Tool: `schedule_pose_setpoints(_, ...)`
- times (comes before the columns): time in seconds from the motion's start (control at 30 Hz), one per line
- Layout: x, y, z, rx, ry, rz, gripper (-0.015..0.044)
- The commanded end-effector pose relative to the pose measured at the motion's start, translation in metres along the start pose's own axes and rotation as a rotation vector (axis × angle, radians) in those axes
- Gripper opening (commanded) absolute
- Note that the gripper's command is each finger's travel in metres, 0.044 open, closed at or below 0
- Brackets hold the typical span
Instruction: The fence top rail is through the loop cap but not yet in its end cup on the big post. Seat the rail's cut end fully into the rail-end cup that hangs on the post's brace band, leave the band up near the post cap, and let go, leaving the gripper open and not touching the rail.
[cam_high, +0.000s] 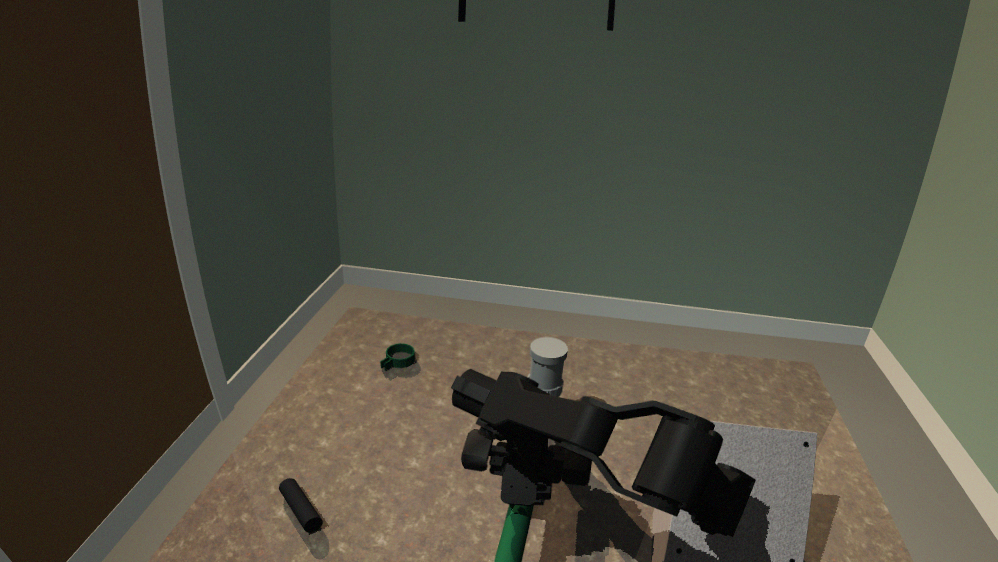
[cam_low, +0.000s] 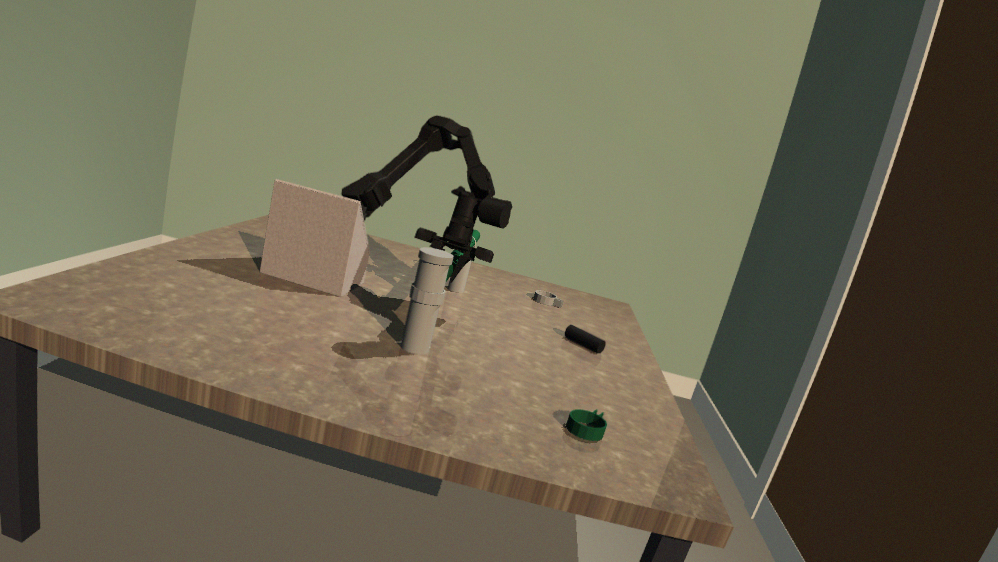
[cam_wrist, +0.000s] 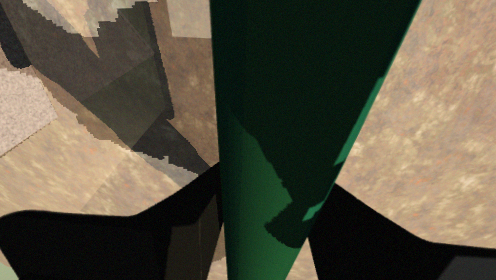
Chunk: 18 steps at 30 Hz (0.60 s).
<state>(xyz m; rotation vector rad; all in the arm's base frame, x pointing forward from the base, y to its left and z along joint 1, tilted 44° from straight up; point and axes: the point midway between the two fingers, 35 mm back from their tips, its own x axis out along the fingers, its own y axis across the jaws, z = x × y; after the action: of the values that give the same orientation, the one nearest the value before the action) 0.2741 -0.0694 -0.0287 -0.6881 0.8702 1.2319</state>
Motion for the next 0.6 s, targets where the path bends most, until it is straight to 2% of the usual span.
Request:
schedule_pose_setpoints(0.0, -0.0029, -0.0018, -0.0056, -0.001, 0.016, -0.010, 0.0000)
schedule_pose_setpoints(0.57, -0.0005, -0.0003, -0.0005, -0.001, 0.002, 0.000, 0.0000)
